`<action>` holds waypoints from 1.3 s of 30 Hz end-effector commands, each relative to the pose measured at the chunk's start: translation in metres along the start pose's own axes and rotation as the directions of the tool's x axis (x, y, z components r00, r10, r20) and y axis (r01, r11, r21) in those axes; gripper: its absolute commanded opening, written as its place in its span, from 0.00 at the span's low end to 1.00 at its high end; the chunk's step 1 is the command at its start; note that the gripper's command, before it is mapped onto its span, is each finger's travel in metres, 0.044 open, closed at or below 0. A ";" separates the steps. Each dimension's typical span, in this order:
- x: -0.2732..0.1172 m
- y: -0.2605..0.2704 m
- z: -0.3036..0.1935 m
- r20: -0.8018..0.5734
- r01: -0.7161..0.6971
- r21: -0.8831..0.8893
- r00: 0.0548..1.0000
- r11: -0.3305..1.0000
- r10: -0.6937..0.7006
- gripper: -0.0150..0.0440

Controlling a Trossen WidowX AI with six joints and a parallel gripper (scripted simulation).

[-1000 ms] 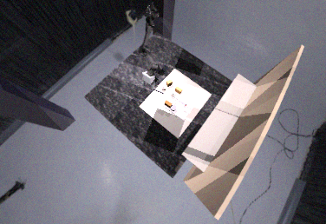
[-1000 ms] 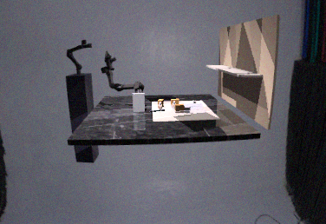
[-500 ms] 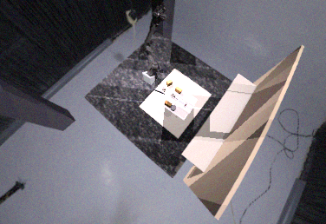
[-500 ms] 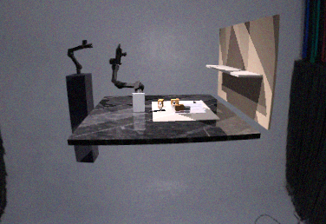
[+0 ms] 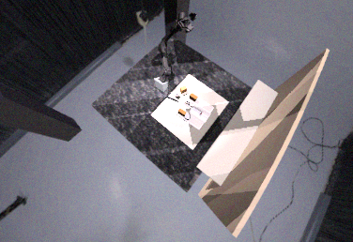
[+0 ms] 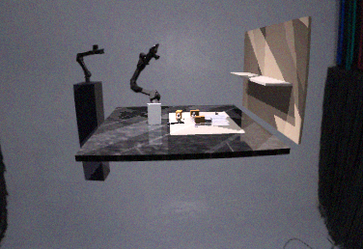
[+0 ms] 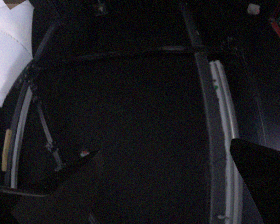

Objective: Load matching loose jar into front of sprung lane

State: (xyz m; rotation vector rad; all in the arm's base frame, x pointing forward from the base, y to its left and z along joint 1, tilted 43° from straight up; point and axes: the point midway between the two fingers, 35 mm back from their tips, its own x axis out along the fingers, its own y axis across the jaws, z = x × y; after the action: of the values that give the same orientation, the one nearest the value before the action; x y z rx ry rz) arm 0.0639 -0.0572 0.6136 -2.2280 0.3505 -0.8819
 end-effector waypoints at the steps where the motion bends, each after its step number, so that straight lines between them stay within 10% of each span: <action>1: 0.036 0.030 0.056 0.164 -0.079 -0.024 0.983 0.997 0.082 1.00; 20: 0.057 0.204 0.307 0.773 -0.478 -0.182 0.470 0.859 0.426 1.00; 39: -0.148 0.349 0.450 0.789 -0.699 -0.613 -0.516 0.369 0.334 1.00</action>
State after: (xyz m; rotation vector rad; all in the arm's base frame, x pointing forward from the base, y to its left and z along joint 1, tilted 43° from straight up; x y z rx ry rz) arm 0.2888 -0.0199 0.0977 -1.4050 0.5642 1.2856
